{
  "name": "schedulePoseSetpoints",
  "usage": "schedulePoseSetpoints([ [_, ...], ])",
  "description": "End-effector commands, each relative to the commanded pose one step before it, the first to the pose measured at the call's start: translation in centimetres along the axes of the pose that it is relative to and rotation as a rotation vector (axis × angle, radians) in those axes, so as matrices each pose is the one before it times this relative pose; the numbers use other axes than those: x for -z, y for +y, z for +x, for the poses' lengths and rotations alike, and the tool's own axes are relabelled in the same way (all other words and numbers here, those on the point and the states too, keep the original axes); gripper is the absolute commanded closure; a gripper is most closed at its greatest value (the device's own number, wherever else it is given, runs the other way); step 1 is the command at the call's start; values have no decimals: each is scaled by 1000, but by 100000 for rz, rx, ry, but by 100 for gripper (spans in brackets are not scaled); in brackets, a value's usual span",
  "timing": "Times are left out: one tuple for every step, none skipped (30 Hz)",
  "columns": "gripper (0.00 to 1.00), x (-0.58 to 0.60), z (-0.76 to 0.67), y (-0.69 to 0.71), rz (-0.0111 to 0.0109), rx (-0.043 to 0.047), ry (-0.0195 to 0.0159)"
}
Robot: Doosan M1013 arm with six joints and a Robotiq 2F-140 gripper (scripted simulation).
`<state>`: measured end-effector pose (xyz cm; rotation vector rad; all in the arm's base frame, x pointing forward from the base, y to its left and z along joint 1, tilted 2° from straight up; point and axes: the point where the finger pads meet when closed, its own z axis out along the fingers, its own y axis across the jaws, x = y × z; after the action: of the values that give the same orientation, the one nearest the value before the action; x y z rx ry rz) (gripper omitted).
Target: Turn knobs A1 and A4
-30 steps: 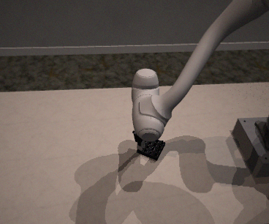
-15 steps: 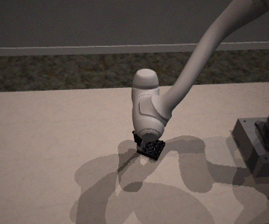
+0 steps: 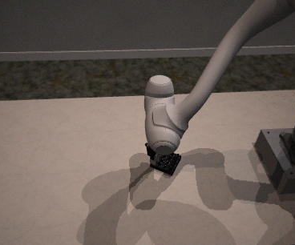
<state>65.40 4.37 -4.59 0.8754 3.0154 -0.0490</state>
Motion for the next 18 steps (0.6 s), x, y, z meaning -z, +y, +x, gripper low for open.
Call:
schedulePoseSetpoints([
  [88,13,1,5,-23,3,-1],
  [88,2,0,0,0,0,0],
  [88,16,0,0,0,0,0],
  [88,40,0,0,0,0,0],
  [88,72,0,0,0,0,0],
  [88,0,0,0,0,0,0],
  [88,0,0,0,0,0,0],
  [88,107,0,0,0,0,0],
  [88,144,1,0,0,0,0],
  [88,180,0,0,0,0,0],
  [88,215,0,0,0,0,0],
  [88,244,0,0,0,0,0],
  [88,268,0,0,0,0,0],
  [88,285,0,0,0,0,0],
  [88,294,0,0,0,0,0],
  [88,296,0,0,0,0,0],
  [88,289,0,0,0,0,0],
  [88,275,0,0,0,0,0],
])
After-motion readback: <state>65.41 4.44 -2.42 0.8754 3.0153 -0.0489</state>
